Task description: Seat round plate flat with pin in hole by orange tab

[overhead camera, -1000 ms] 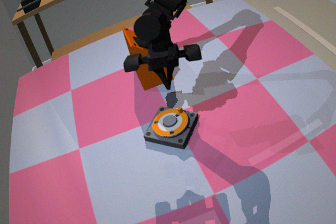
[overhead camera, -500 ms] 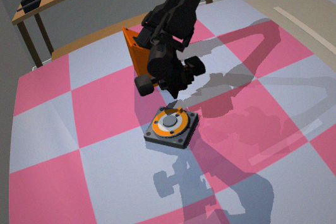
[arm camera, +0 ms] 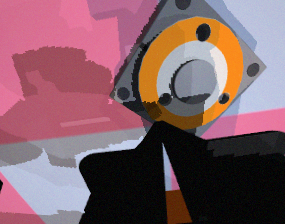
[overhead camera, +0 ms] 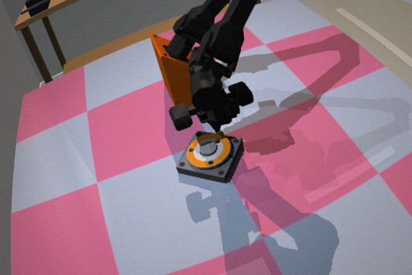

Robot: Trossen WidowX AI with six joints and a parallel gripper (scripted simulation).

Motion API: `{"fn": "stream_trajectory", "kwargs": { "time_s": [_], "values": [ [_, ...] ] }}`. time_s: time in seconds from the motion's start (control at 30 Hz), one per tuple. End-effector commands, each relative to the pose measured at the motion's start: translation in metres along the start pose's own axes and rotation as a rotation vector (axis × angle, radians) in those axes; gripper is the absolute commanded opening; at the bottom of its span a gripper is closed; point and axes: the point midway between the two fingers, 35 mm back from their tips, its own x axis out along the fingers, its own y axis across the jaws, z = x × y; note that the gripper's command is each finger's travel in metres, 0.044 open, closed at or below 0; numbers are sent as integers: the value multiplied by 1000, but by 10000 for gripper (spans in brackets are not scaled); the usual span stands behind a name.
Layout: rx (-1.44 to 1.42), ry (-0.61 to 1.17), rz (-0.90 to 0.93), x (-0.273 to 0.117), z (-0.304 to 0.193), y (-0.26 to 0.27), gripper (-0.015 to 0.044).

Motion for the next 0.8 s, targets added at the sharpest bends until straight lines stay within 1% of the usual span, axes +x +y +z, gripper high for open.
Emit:
{"fn": "stream_trajectory", "kwargs": {
  "time_s": [0.0,0.77],
  "values": [
    [0,0,3,1,5,4,0],
    [-1,-2,4,0,33,15,0]
  ]
}}
